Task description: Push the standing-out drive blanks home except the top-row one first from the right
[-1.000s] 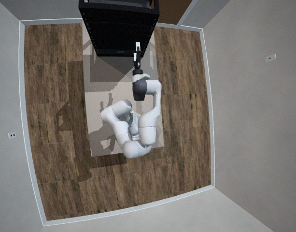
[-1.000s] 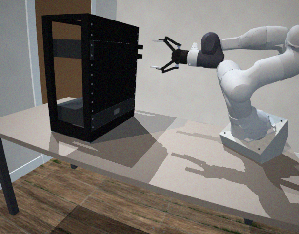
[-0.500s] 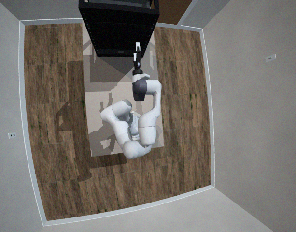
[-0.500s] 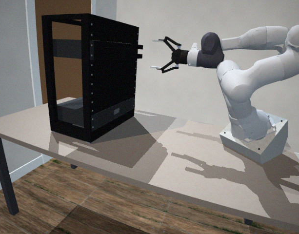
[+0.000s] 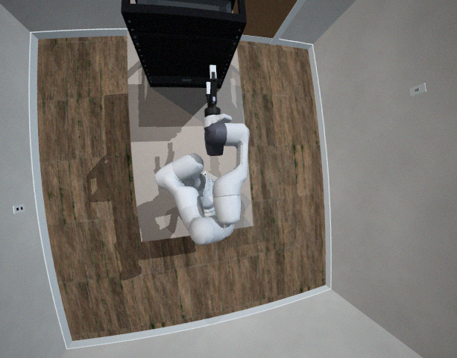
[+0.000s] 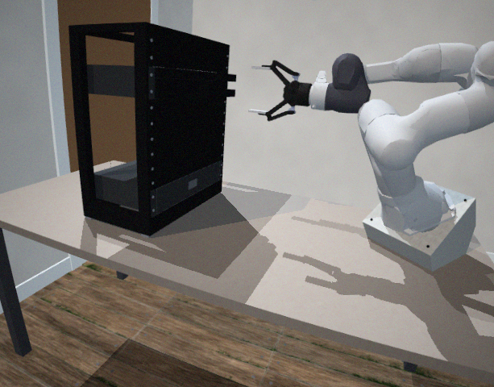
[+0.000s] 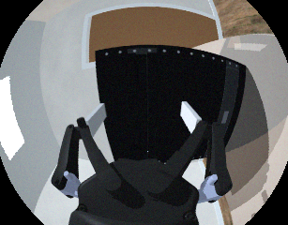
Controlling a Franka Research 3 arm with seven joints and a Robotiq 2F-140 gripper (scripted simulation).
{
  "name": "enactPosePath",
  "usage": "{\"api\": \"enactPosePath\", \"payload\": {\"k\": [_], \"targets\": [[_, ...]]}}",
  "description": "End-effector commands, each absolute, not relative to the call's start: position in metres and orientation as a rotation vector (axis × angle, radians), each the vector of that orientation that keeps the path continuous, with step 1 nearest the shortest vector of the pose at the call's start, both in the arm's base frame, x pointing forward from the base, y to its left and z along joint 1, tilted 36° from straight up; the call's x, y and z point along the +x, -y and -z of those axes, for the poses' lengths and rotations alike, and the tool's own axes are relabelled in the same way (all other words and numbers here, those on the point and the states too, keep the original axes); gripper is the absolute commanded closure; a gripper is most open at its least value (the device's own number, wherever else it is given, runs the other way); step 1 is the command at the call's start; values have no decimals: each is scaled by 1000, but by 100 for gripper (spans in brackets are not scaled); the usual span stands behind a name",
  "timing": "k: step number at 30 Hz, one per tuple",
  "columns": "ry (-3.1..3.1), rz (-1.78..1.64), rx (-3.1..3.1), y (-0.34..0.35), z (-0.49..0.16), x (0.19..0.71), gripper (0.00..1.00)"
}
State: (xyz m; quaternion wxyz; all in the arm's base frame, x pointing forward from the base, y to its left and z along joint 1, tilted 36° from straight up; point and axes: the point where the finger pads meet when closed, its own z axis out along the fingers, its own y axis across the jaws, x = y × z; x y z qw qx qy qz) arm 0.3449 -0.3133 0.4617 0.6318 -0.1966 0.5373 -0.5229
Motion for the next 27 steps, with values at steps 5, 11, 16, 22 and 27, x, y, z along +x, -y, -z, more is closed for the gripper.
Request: {"api": "enactPosePath", "payload": {"k": [5, 11, 16, 22, 27], "targets": [[-1231, 1187, -447, 312, -461, 346, 0], [-1231, 1187, -447, 312, -461, 346, 0], [-1231, 1187, -447, 312, -461, 346, 0], [-1231, 1187, -447, 312, -461, 346, 0], [-1230, 1187, -447, 311, -462, 347, 0]]}}
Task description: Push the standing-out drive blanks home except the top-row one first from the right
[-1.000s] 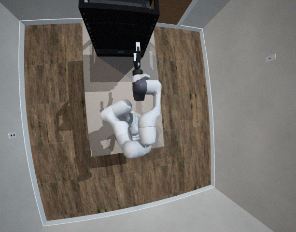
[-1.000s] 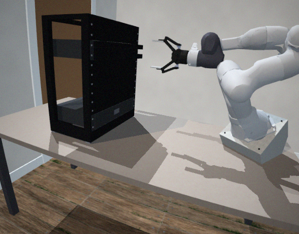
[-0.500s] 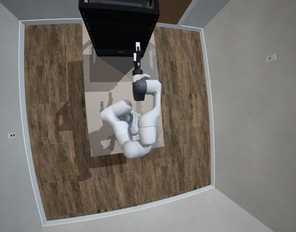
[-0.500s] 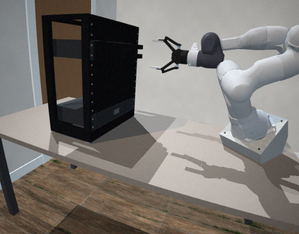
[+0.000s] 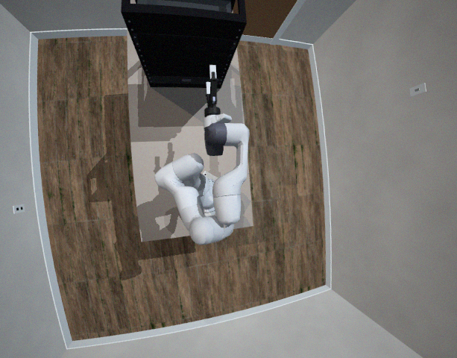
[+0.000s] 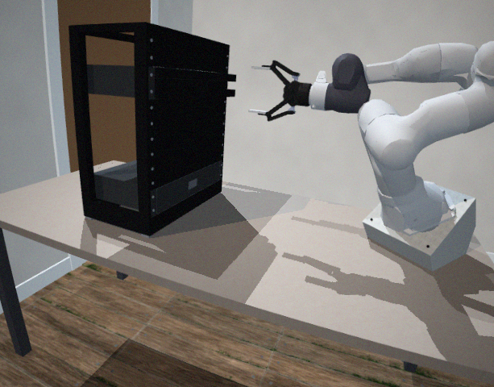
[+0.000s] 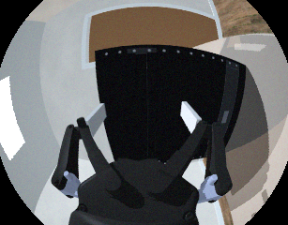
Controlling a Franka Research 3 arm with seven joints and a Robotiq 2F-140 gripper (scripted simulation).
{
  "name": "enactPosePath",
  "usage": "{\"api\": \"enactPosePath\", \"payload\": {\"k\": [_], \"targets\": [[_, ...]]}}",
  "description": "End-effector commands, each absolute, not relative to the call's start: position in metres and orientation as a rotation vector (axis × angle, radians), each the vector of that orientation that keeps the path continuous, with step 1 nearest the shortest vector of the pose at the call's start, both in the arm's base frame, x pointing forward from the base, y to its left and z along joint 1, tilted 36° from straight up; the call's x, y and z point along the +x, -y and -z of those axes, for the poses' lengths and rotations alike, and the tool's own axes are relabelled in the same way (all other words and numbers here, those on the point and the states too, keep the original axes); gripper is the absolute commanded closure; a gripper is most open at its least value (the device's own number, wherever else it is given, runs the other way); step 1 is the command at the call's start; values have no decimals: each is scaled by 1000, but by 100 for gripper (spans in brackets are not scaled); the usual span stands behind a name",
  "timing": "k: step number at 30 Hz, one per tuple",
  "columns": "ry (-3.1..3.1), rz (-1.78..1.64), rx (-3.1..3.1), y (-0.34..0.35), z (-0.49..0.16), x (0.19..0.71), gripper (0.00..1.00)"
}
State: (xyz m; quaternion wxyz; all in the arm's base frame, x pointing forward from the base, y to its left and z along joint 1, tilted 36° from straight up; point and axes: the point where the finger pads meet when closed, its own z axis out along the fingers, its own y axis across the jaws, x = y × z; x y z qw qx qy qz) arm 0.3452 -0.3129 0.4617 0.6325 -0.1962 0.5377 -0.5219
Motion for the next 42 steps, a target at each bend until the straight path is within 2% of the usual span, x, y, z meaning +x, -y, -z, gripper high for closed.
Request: {"api": "enactPosePath", "payload": {"k": [1, 23, 42], "targets": [[-1230, 1187, -447, 310, -464, 348, 0], [-1223, 1185, -452, 271, -518, 409, 0], [-1216, 1183, -457, 269, -521, 412, 0]]}}
